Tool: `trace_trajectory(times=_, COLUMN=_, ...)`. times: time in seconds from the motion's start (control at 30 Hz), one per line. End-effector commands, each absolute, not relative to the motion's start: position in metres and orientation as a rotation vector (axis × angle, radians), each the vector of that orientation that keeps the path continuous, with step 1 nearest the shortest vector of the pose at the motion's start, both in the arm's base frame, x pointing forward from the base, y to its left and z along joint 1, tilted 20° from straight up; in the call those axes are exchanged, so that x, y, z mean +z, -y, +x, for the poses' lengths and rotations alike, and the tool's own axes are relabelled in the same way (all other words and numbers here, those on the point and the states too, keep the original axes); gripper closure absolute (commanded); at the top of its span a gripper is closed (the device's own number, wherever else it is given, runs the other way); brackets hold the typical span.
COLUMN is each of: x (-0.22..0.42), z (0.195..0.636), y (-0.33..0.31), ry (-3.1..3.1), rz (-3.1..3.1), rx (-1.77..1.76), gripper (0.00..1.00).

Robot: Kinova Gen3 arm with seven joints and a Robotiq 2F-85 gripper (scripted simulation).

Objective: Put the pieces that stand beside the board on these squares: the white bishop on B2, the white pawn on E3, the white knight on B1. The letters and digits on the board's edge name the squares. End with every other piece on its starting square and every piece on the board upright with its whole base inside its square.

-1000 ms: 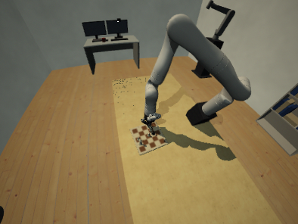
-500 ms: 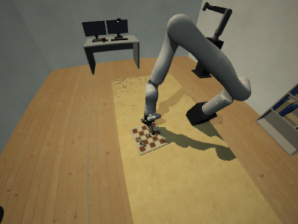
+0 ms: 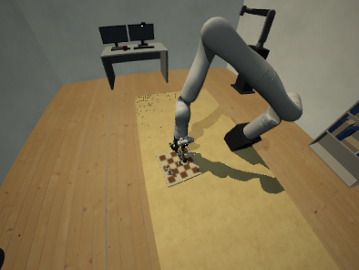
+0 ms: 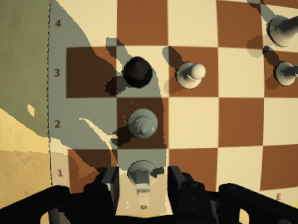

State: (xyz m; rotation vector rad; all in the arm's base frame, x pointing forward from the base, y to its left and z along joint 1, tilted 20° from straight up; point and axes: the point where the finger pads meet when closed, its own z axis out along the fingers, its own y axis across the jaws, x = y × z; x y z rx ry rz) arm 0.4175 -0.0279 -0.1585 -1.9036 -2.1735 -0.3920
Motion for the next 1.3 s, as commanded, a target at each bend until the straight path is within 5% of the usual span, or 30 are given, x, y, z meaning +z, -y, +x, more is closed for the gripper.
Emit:
trace_trajectory(times=0.0, x=-0.158, z=0.418, y=0.028, ry=2.174, rz=-1.905, rx=-0.393, gripper=0.63)
trace_trajectory(times=1.27, x=-0.073, z=0.417, y=0.059, ry=2.174, rz=-1.905, rx=-0.393, gripper=0.63)
